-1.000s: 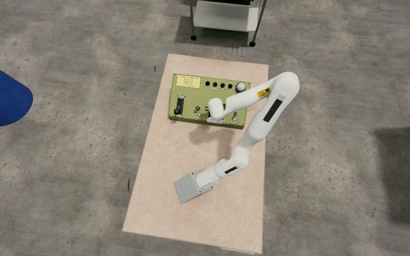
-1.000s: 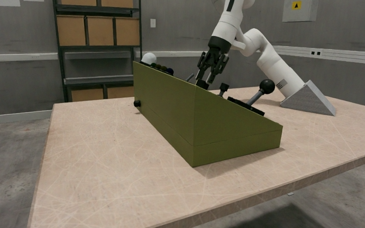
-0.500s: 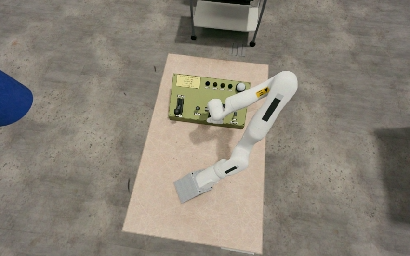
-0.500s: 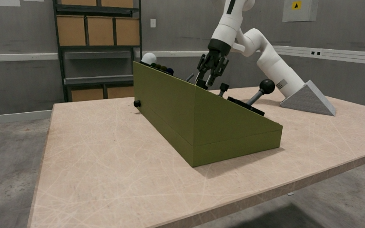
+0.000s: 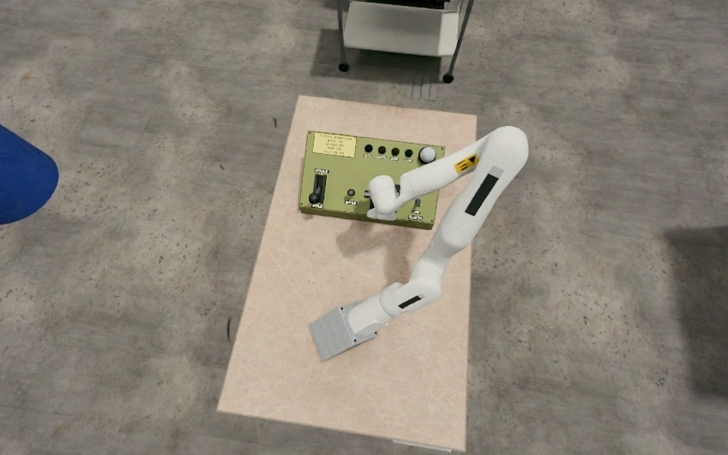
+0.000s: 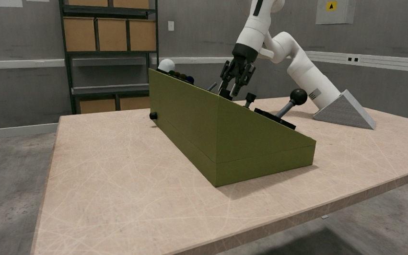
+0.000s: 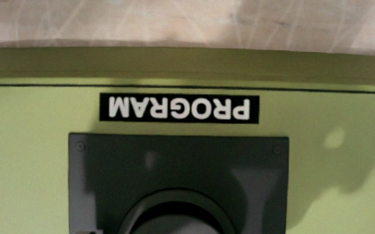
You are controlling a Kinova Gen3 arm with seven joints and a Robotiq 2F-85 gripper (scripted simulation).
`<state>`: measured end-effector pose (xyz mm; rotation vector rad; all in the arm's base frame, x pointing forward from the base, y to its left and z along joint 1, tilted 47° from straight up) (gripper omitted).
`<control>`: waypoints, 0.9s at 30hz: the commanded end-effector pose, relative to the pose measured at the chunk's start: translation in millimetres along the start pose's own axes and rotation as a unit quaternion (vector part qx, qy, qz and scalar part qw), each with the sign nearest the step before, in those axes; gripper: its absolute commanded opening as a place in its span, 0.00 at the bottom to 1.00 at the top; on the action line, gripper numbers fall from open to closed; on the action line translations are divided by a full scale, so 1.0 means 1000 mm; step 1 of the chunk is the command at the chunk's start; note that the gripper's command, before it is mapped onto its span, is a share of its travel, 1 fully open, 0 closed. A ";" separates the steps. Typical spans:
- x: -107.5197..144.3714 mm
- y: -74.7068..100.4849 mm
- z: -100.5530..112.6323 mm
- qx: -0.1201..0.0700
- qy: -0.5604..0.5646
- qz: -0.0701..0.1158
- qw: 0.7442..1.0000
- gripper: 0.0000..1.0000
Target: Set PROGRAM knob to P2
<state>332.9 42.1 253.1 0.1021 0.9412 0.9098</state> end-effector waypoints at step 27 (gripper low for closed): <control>0.000 -0.001 0.000 -0.001 -0.086 0.001 0.996 0.77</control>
Point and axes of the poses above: the point where the finger pads meet when closed, its own y axis back along the fingers, its own x axis across the jaws, z = x × y, the point moved 6 cm from there along y, back along the fingers, and after that the axes turned 3 degrees about y, right-handed, at the moved point
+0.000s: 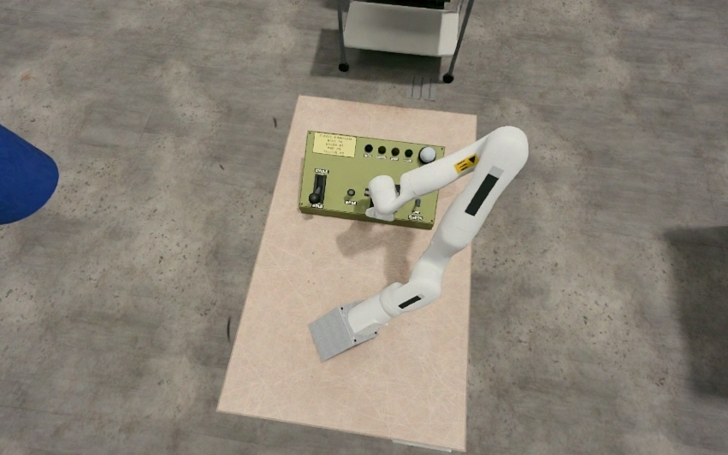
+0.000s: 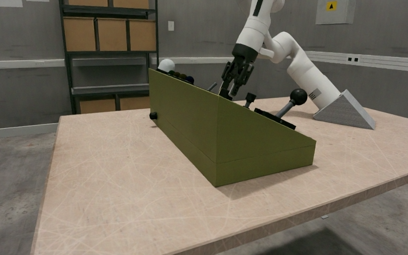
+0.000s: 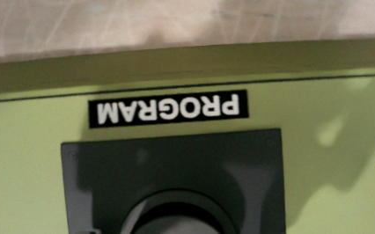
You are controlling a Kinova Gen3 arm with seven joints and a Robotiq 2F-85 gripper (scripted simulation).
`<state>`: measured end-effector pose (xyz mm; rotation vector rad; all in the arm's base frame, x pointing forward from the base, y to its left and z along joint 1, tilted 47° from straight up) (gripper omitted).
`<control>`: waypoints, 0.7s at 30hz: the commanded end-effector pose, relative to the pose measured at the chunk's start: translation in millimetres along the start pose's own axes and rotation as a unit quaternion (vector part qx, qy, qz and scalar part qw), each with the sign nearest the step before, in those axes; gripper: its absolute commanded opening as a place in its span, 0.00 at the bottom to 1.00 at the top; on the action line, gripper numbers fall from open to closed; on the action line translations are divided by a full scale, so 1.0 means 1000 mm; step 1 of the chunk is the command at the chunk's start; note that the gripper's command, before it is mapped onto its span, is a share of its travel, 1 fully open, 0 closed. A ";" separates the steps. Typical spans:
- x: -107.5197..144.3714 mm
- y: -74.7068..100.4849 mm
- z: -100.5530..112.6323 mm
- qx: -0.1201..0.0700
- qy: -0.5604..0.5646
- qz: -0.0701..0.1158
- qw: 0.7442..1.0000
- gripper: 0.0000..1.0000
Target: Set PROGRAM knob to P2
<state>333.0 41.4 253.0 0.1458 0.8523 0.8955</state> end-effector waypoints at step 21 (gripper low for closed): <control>0.001 -0.001 0.000 -0.002 -0.157 0.002 0.988 0.10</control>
Point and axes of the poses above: the point where the finger pads meet when closed, its own y axis back along the fingers, its own x axis across the jaws, z = x × y, the point moved 6 cm from there along y, back along the fingers, and after that the axes turned 3 degrees about y, right-handed, at the moved point
